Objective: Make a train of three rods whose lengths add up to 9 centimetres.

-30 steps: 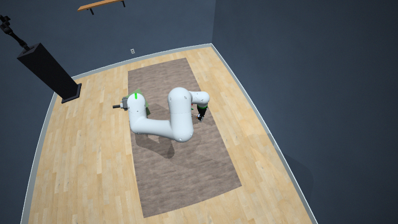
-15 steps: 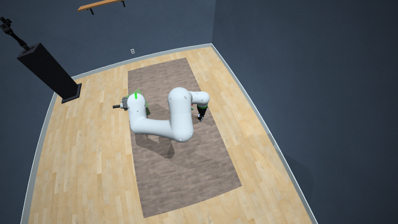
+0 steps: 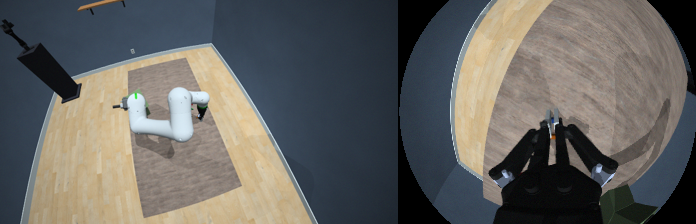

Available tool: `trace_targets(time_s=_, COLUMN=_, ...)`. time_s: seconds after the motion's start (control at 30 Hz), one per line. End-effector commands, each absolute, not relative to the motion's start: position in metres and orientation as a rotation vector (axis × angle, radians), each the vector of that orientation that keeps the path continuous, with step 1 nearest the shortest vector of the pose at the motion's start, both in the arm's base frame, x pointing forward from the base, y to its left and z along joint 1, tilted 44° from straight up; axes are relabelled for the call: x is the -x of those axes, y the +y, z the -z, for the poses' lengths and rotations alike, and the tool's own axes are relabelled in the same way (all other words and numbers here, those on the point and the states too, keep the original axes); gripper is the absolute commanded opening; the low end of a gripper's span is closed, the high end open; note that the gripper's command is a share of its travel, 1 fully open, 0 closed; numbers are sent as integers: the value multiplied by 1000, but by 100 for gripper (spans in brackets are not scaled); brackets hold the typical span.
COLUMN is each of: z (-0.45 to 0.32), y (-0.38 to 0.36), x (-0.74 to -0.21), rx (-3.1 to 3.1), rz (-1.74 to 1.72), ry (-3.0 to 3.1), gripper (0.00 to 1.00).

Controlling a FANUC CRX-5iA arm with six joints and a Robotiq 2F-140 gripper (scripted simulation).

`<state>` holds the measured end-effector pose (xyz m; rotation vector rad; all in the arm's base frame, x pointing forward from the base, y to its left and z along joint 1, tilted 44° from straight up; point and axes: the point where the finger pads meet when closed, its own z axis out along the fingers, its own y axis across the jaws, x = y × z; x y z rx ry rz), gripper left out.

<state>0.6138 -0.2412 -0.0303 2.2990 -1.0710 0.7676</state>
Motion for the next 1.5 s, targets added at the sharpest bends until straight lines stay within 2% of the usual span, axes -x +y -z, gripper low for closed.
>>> trace_targets(time_s=0.0, z=30, y=-241, x=-614, rx=-2299, rz=-768, ry=-1071, gripper=3)
trace_targets(time_s=1.03, z=29, y=-240, x=-613, rx=-2299, rz=-768, ry=-1071, gripper=3)
trace_targets(time_s=1.47, z=-17, y=-200, x=-595, rx=-2299, rz=-768, ry=-1071, gripper=3)
